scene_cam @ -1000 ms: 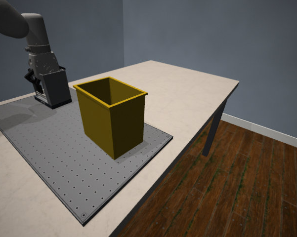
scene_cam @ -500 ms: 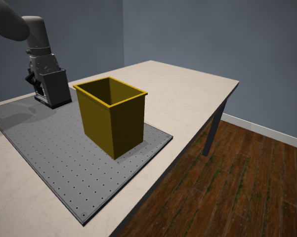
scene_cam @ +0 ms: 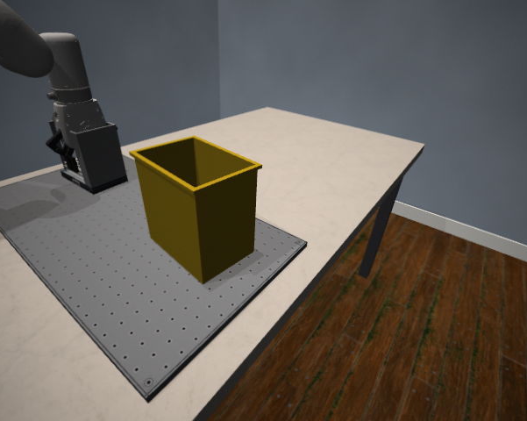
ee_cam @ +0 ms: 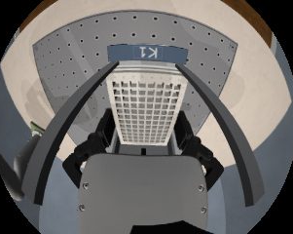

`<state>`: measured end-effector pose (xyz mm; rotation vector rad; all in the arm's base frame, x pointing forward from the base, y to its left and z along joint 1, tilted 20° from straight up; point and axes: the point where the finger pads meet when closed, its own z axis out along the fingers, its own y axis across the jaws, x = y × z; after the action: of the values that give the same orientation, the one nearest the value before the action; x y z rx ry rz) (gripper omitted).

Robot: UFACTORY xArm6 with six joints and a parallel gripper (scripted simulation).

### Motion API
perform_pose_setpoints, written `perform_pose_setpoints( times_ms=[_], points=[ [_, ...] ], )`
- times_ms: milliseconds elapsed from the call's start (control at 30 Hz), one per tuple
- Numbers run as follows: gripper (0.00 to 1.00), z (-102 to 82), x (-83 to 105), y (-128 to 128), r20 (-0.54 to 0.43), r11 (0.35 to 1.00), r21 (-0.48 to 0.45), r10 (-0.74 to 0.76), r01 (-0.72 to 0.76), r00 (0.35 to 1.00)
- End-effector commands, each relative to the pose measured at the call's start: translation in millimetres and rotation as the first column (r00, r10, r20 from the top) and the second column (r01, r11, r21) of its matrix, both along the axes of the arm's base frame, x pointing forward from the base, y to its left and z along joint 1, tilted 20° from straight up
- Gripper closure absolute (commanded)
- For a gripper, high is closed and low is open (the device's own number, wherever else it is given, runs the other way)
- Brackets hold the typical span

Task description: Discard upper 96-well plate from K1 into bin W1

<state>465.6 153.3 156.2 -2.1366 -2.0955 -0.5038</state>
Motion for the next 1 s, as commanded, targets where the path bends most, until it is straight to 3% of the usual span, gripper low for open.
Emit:
perform_pose_setpoints(
  times_ms=[0, 367, 400, 967],
  points=[
    [0.0, 1.7, 1.1, 0.0, 0.004, 1.0, 0.001, -0.001, 0.001, 1.0],
    [0.0, 1.7, 1.2, 0.0, 0.004, 1.0, 0.001, -0.001, 0.001, 1.0],
    [1.0, 2.3, 1.1, -0.2, 0.004, 1.0, 0.001, -0.001, 0.001, 1.0],
    [1.0, 2.3, 1.1, -0.2, 0.004, 1.0, 0.001, -0.001, 0.001, 1.0]
  ],
)
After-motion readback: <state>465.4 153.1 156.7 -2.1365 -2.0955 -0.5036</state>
